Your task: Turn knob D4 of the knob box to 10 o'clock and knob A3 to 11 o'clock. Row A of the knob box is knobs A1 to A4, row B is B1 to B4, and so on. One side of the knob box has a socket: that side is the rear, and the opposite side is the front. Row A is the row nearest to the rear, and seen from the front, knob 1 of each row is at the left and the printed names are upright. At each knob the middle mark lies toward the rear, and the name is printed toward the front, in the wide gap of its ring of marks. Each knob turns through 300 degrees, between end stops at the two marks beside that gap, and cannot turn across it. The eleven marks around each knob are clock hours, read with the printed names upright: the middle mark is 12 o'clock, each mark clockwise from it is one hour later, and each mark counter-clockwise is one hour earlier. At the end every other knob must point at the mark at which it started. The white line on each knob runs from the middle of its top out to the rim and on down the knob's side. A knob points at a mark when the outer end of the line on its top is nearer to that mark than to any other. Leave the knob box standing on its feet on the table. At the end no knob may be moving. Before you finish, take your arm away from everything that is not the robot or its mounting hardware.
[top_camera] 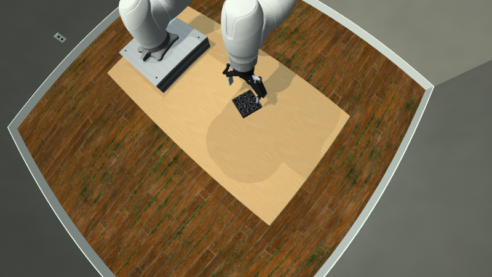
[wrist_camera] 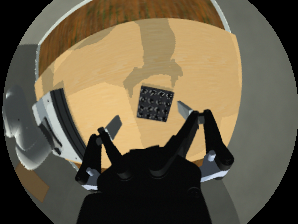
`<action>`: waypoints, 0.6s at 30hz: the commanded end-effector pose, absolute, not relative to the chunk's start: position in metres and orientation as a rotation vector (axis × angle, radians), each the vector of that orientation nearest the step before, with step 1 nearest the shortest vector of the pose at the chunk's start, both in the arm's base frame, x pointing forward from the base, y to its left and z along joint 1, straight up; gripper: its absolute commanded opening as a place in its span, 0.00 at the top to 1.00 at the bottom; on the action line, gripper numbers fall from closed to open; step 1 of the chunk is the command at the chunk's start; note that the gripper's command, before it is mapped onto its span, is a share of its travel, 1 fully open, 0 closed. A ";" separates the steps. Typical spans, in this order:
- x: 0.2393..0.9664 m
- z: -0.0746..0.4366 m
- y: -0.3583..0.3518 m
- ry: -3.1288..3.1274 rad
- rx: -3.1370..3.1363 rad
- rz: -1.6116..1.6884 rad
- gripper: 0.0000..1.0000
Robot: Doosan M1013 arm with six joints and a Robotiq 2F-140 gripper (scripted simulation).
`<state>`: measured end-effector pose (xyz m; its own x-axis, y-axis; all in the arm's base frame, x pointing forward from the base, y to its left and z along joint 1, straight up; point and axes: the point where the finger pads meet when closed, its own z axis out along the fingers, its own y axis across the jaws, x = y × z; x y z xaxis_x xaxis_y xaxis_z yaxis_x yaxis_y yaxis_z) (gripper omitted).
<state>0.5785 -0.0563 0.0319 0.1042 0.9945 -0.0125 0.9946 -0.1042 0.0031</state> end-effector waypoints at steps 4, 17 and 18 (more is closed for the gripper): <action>0.588 0.034 -0.065 2.373 2.059 0.004 0.00; 0.603 0.036 -0.079 2.715 1.580 0.004 0.00; 0.605 0.036 -0.080 2.738 1.539 0.004 0.00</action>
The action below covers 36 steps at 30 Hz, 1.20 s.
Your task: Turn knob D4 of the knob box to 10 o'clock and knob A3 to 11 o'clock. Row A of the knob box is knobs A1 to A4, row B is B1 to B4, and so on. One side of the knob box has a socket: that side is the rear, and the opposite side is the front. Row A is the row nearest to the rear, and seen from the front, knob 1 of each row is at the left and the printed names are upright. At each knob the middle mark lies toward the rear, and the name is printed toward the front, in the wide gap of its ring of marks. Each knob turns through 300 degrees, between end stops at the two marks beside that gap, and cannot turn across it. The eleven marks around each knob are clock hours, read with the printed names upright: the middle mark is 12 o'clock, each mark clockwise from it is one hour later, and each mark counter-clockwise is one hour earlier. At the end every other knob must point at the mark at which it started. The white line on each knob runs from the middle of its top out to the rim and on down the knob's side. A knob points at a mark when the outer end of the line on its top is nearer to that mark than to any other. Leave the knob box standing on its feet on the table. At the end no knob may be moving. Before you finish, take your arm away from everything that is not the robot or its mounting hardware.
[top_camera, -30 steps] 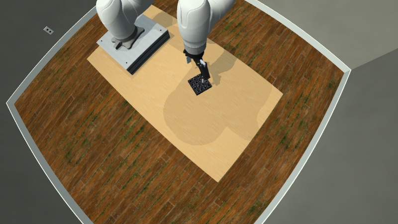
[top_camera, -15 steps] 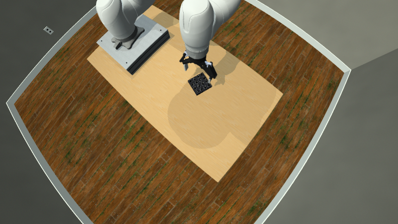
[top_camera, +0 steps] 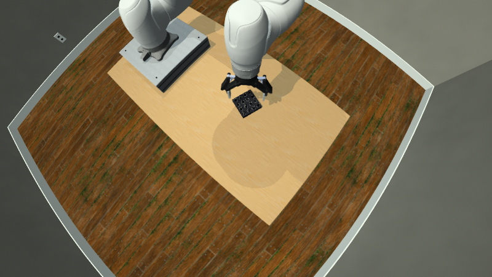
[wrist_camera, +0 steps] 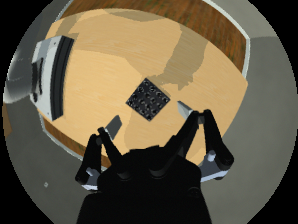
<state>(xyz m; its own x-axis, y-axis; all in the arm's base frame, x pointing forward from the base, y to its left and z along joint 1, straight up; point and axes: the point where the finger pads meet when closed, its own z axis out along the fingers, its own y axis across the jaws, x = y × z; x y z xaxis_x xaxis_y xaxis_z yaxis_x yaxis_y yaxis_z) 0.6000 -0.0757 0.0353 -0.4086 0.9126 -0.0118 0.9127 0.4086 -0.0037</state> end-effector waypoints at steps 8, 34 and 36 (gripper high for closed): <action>0.614 0.037 -0.089 2.898 1.212 0.004 0.00; 0.624 0.039 -0.100 3.032 0.818 0.004 0.88; 0.624 0.039 -0.100 3.032 0.818 0.004 0.88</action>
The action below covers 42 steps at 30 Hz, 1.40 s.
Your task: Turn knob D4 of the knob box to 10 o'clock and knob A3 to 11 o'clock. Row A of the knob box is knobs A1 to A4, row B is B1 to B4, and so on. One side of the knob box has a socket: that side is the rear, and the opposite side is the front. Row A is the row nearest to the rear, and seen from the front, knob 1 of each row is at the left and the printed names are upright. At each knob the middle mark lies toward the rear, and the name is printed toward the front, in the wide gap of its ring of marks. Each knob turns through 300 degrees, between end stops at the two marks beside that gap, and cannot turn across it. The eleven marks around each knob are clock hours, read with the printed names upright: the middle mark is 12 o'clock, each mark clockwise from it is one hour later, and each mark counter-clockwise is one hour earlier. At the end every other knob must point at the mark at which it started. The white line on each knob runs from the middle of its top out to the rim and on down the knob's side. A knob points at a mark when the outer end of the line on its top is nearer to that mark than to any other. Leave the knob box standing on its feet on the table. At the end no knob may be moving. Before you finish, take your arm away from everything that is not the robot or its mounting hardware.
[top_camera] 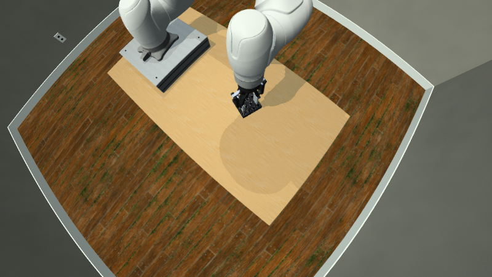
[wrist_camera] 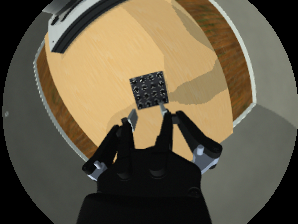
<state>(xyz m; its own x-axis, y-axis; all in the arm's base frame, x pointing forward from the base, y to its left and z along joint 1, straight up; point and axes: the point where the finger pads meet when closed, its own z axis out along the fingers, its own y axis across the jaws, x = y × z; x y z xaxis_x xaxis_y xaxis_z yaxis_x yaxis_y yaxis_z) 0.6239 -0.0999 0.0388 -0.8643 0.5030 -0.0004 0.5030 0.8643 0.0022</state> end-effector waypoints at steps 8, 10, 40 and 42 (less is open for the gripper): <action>0.624 0.039 -0.100 3.032 0.818 0.004 0.88; 0.624 0.039 -0.100 3.032 0.818 0.004 0.88; 0.624 0.034 -0.100 3.032 0.818 0.004 0.88; 0.624 0.032 -0.100 3.032 0.818 0.004 0.88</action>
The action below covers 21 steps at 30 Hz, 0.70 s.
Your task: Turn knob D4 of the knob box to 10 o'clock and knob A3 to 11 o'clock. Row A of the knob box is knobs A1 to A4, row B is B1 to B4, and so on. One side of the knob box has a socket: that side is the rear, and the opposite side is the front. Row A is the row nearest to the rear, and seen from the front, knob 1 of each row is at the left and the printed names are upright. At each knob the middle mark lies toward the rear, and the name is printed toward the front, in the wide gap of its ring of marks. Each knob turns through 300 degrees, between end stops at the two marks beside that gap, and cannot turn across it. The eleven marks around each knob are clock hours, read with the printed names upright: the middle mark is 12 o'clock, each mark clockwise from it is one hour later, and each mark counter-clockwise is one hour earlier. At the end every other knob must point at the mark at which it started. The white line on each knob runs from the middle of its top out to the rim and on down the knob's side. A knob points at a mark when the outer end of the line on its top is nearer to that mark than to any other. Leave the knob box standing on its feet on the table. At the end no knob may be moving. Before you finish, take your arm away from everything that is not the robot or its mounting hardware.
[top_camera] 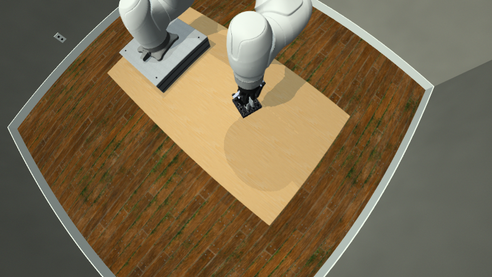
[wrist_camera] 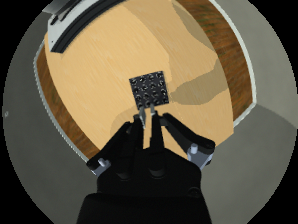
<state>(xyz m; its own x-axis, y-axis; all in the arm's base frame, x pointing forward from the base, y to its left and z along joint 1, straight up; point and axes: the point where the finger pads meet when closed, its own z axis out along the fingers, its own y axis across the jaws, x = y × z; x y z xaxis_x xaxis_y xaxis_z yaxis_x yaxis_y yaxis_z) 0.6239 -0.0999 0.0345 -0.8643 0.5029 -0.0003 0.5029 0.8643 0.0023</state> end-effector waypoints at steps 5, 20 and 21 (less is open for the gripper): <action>0.624 0.027 -0.100 3.032 0.818 0.004 0.88; 0.624 0.010 -0.100 3.032 0.818 0.004 0.88; 0.624 0.009 -0.100 3.032 0.818 0.004 0.88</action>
